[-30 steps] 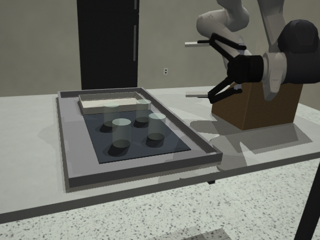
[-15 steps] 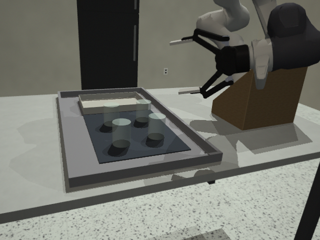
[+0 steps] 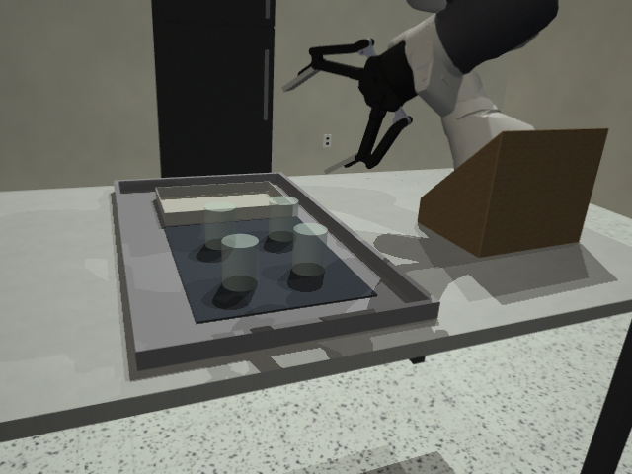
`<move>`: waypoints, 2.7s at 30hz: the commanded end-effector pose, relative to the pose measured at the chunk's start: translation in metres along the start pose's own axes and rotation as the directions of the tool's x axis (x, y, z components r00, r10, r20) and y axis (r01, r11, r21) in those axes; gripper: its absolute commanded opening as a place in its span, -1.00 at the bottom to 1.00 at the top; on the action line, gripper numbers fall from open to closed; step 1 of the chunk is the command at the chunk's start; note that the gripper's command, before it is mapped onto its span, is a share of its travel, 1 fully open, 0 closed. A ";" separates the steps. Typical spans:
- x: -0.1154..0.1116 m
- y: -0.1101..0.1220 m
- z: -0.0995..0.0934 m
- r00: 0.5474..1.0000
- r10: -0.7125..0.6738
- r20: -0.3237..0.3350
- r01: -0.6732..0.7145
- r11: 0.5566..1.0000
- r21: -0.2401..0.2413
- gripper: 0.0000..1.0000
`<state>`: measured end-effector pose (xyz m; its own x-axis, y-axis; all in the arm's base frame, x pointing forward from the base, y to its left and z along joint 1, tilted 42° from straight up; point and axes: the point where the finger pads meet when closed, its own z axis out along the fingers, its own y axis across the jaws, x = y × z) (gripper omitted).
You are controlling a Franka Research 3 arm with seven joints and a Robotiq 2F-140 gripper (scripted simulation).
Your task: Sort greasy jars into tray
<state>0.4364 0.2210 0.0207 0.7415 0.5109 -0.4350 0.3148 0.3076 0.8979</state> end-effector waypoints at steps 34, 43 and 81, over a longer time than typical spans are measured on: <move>-0.069 0.100 0.128 0.733 0.140 0.666 -0.622 0.537 0.571 1.00; -0.089 0.145 0.162 0.595 0.119 0.795 -0.785 0.295 0.544 1.00; -0.201 0.331 0.275 0.163 0.005 0.987 -0.886 -0.440 0.149 1.00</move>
<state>0.5533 -0.0057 0.4280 0.7047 -0.7094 0.0093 -0.7095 -0.7047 0.0041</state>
